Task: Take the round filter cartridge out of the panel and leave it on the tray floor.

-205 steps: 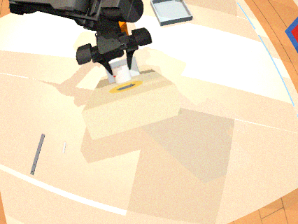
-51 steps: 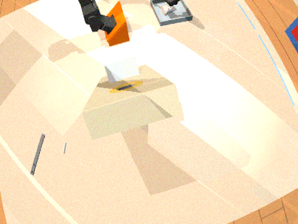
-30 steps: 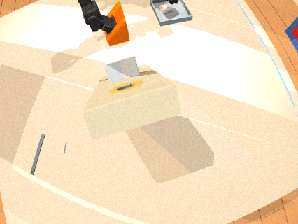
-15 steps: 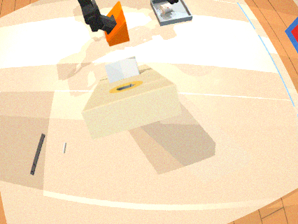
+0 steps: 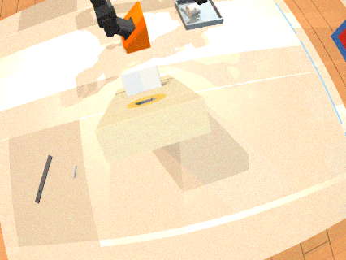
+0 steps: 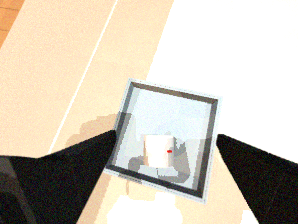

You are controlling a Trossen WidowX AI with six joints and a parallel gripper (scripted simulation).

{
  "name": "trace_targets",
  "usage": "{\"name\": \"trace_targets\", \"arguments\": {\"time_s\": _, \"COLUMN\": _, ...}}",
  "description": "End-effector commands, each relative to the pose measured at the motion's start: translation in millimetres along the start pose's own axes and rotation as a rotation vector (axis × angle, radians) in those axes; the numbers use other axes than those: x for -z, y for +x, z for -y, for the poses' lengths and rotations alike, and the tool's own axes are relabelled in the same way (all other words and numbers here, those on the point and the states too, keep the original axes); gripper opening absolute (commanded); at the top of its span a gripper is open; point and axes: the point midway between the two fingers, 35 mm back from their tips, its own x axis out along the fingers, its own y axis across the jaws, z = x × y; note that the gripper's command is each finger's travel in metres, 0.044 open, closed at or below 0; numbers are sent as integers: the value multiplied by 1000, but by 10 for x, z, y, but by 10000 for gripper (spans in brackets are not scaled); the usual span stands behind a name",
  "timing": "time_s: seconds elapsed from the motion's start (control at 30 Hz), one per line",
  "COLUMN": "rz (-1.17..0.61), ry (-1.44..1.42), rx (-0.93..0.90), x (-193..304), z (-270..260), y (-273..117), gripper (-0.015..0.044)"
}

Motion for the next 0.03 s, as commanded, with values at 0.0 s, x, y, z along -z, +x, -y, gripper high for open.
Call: {"name": "trace_targets", "arguments": {"time_s": 0.0, "rz": -1, "ry": 1, "rx": 0, "x": 3, "z": 0, "y": 4, "gripper": 440}}
